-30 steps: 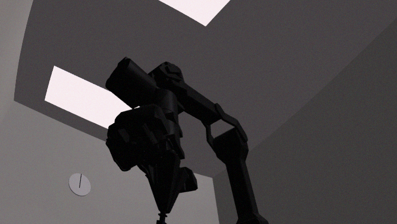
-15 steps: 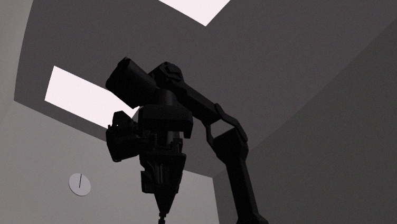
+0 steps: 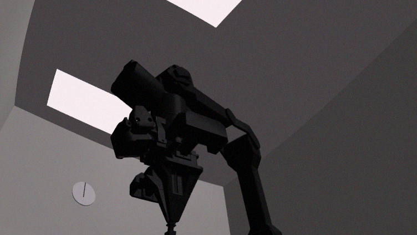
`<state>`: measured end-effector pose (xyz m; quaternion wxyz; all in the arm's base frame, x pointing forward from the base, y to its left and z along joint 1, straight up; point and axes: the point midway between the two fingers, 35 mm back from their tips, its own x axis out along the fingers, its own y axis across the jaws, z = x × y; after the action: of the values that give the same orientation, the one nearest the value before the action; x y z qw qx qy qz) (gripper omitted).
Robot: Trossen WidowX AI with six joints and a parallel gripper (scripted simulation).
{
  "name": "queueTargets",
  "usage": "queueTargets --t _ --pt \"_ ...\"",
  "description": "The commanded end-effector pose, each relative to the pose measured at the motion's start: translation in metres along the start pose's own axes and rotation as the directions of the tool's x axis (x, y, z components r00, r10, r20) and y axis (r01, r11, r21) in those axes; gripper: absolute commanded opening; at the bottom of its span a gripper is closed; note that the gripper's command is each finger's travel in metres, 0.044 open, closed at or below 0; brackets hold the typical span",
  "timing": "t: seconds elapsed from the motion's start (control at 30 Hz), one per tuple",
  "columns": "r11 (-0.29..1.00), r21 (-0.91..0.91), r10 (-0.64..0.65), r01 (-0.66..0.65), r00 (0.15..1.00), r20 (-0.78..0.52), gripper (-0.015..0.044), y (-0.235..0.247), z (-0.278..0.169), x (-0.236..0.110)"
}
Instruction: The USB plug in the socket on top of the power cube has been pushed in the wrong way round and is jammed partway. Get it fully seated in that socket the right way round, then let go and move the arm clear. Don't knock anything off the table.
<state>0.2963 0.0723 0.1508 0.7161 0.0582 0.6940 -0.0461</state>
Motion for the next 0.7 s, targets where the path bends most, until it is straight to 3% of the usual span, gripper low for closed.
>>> queueTargets --t 0.0,0.67 --pt "0.994 -0.109 0.001 -0.001 1.0 0.001 0.0 0.0001 0.0002 0.0002" --pt "0.807 -0.591 0.001 0.0 1.0 0.001 0.0 0.0001 0.0002 0.0002"
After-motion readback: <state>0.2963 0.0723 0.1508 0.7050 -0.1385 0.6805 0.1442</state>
